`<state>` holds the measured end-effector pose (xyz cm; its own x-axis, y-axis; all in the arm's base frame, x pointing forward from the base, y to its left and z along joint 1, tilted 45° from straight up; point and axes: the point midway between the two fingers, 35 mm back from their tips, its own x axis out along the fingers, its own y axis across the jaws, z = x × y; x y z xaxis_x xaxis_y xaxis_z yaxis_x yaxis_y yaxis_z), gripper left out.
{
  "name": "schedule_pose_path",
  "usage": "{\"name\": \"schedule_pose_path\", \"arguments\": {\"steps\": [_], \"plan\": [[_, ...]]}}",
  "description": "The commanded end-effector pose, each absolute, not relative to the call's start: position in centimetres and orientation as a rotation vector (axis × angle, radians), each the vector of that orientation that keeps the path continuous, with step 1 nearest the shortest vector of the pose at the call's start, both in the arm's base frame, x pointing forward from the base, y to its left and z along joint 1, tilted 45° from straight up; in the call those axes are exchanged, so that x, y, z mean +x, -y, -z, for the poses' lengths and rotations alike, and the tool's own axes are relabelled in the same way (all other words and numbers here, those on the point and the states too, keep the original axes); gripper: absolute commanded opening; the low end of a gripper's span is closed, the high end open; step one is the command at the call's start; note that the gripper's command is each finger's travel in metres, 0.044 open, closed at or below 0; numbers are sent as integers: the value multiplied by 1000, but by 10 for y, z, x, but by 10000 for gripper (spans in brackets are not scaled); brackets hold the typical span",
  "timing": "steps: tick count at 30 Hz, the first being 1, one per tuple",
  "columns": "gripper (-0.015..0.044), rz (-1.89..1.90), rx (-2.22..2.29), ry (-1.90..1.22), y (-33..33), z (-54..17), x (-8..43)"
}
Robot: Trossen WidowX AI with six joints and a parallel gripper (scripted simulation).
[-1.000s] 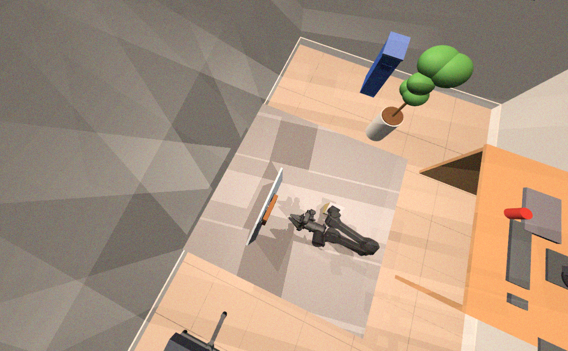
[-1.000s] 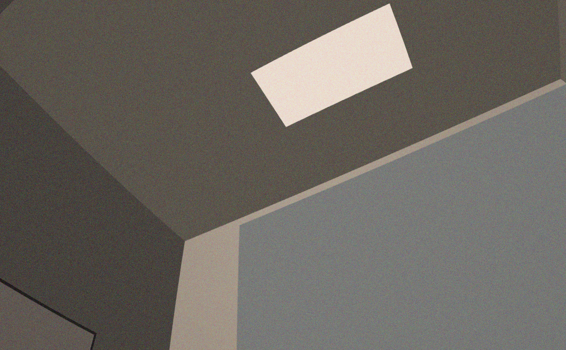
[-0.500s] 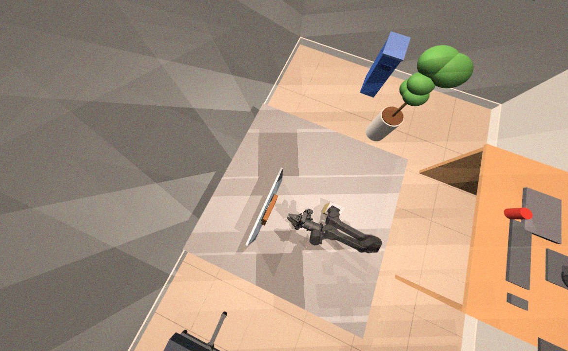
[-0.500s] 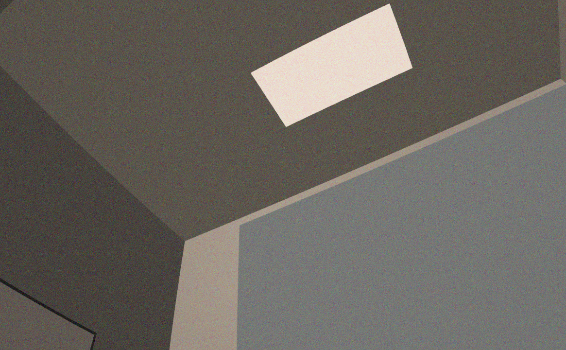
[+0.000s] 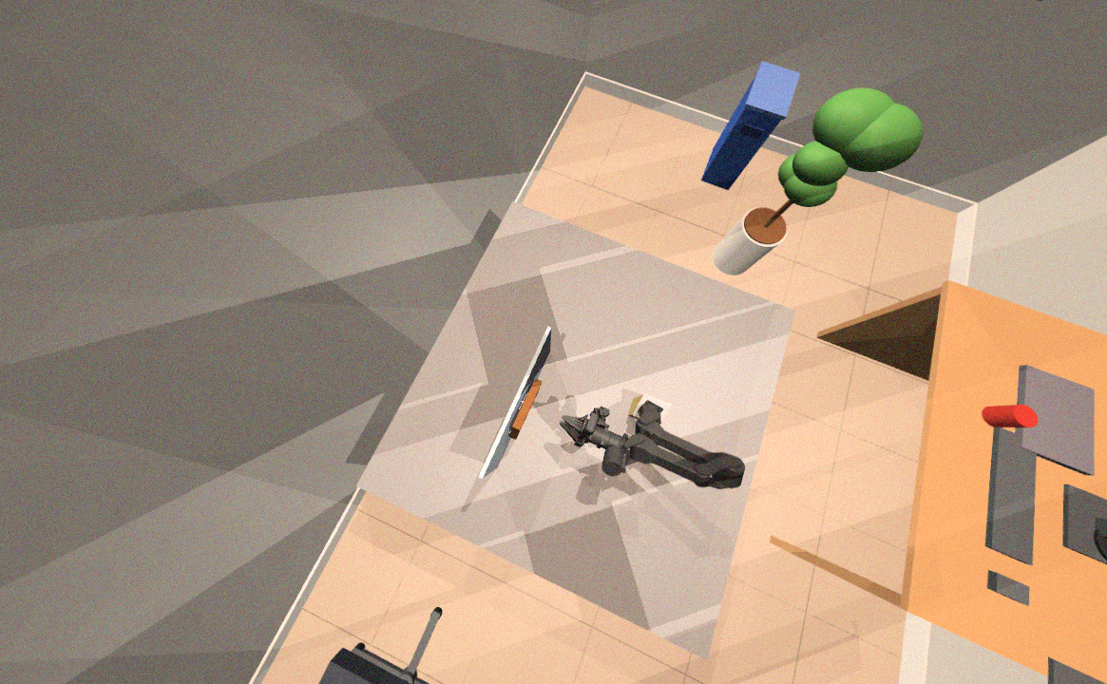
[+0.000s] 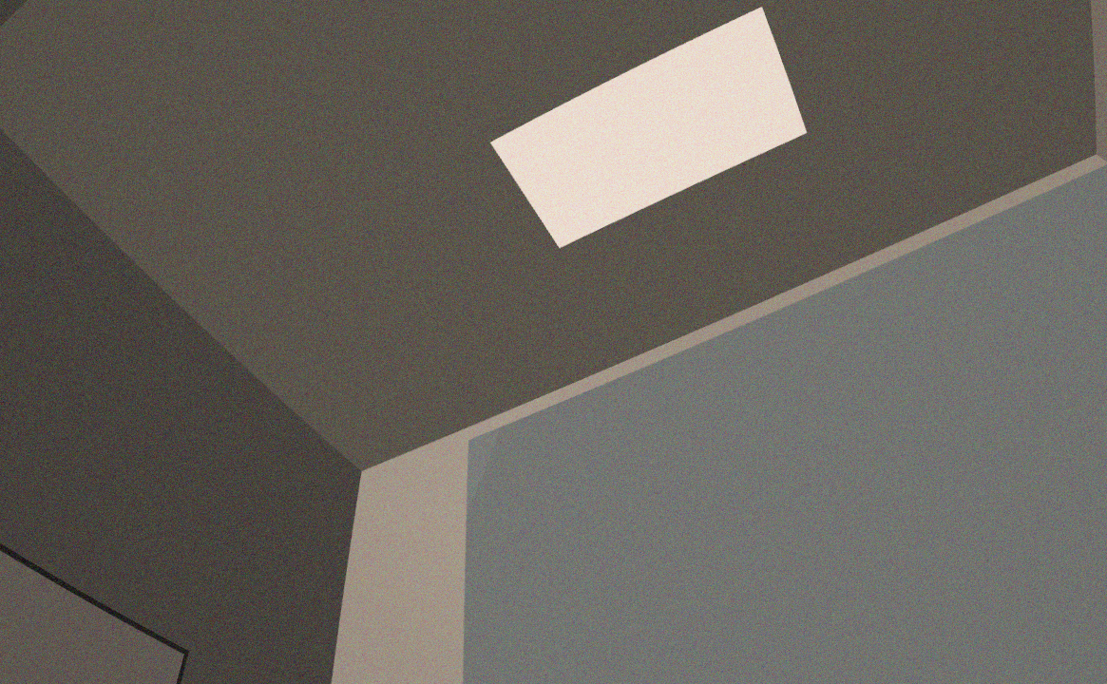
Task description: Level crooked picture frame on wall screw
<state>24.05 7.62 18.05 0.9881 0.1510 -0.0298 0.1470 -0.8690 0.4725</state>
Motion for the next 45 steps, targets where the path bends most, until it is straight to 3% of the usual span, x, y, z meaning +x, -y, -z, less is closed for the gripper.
{"name": "schedule_pose_path", "arguments": {"steps": [1,10,24,45], "plan": [[260,-14,2646,-205,-76,-181,239],[260,-14,2646,-205,-77,-184,246],[260,-19,2645,-203,-87,-179,317],[260,-19,2645,-203,-87,-179,318]]}}
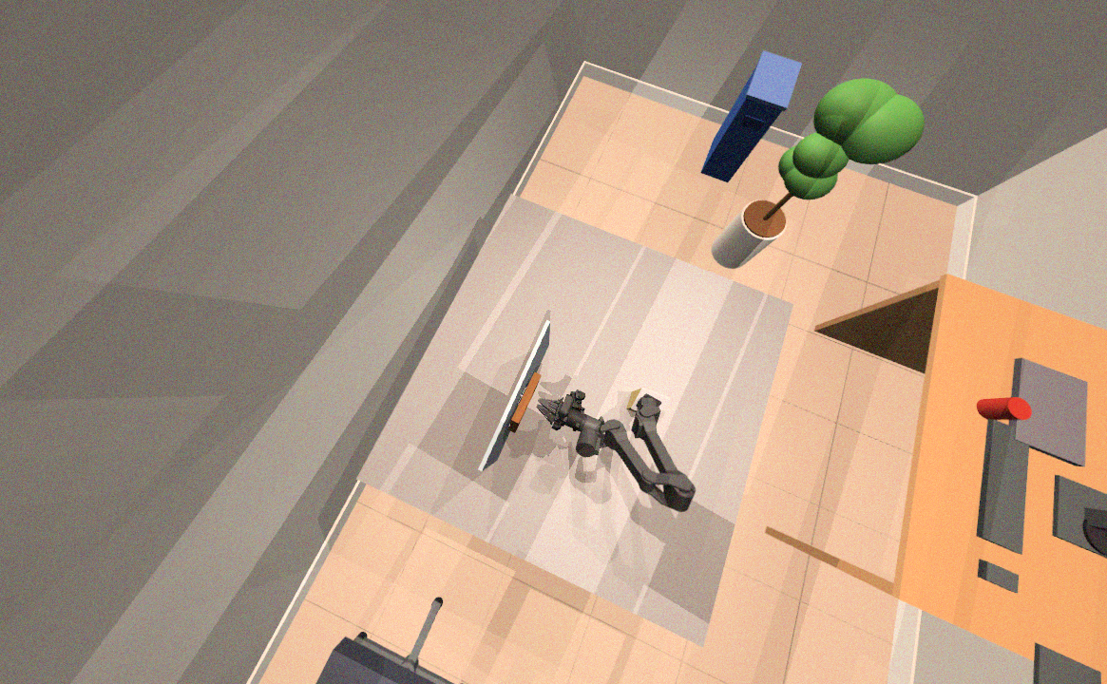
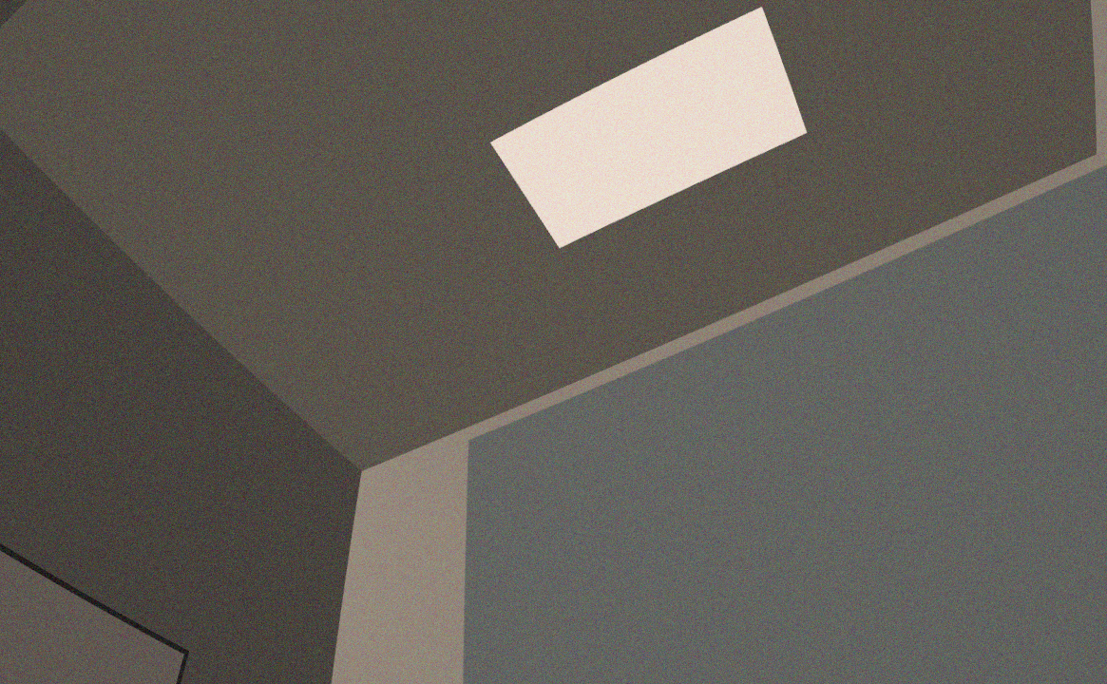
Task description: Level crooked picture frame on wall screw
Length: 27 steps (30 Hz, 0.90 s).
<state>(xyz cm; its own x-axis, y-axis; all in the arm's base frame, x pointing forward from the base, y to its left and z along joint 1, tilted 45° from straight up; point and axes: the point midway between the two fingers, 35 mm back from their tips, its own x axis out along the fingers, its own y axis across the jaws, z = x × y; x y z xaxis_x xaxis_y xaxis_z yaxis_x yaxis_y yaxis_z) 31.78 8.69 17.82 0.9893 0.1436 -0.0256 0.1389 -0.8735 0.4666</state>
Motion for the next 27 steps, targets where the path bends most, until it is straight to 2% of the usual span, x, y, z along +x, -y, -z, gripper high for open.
{"name": "schedule_pose_path", "arguments": {"steps": [1,27], "plan": [[260,-19,2645,-203,-88,-179,319],[260,-22,2645,-203,-93,-178,357]]}}
